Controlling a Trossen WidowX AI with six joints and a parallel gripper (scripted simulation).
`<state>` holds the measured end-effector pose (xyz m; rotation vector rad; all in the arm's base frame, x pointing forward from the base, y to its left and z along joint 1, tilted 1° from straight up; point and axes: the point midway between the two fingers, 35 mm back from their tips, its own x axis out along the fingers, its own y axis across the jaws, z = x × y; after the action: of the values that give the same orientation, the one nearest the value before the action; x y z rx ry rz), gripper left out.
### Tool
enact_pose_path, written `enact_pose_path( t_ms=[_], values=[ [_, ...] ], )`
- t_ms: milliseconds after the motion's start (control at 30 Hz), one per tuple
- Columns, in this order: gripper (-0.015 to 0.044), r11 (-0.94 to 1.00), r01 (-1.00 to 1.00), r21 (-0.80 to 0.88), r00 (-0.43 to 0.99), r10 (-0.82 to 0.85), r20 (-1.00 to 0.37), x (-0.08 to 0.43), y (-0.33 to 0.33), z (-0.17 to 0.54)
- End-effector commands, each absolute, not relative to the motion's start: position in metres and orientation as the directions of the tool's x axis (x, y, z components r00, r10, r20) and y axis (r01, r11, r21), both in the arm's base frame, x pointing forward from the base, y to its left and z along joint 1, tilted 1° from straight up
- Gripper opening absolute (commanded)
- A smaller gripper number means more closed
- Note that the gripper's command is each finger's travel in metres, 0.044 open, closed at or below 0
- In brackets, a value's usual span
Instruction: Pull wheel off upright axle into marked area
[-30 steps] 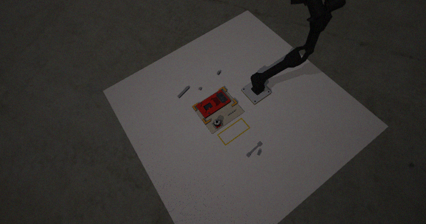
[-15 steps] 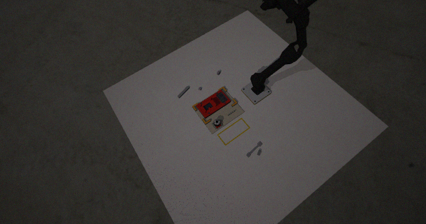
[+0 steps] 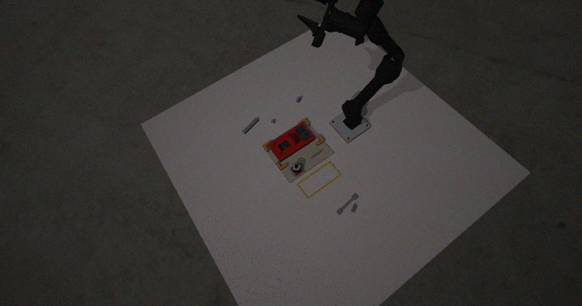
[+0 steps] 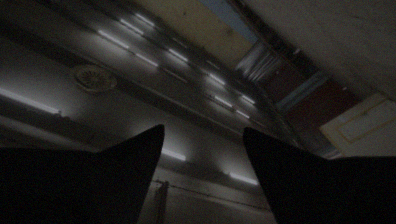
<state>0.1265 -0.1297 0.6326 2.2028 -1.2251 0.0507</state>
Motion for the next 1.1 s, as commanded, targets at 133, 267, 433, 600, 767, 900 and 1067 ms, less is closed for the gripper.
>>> enact_pose_path(
  t_ms=[133, 267, 433, 600, 767, 900, 1067],
  values=[
    [0.03, -0.411, -0.615, 0.673, 0.684, -0.703, 0.195, 0.183, -0.133, 0.601],
    [0.03, -0.441, -0.477, 0.76, 0.746, -0.661, 0.084, 0.222, -0.133, 0.572],
    [0.03, -0.45, -0.303, 0.84, 0.791, -0.61, -0.041, 0.261, -0.131, 0.536],
    [0.03, -0.434, -0.13, 0.892, 0.814, -0.561, -0.154, 0.29, -0.127, 0.503],
    [0.03, -0.416, 0.038, 0.908, 0.826, -0.498, -0.263, 0.316, -0.117, 0.469],
    [0.03, -0.399, 0.122, 0.909, 0.829, -0.463, -0.315, 0.327, -0.11, 0.452],
    [0.03, -0.388, 0.26, 0.884, 0.813, -0.406, -0.417, 0.346, -0.1, 0.419]
  ],
)
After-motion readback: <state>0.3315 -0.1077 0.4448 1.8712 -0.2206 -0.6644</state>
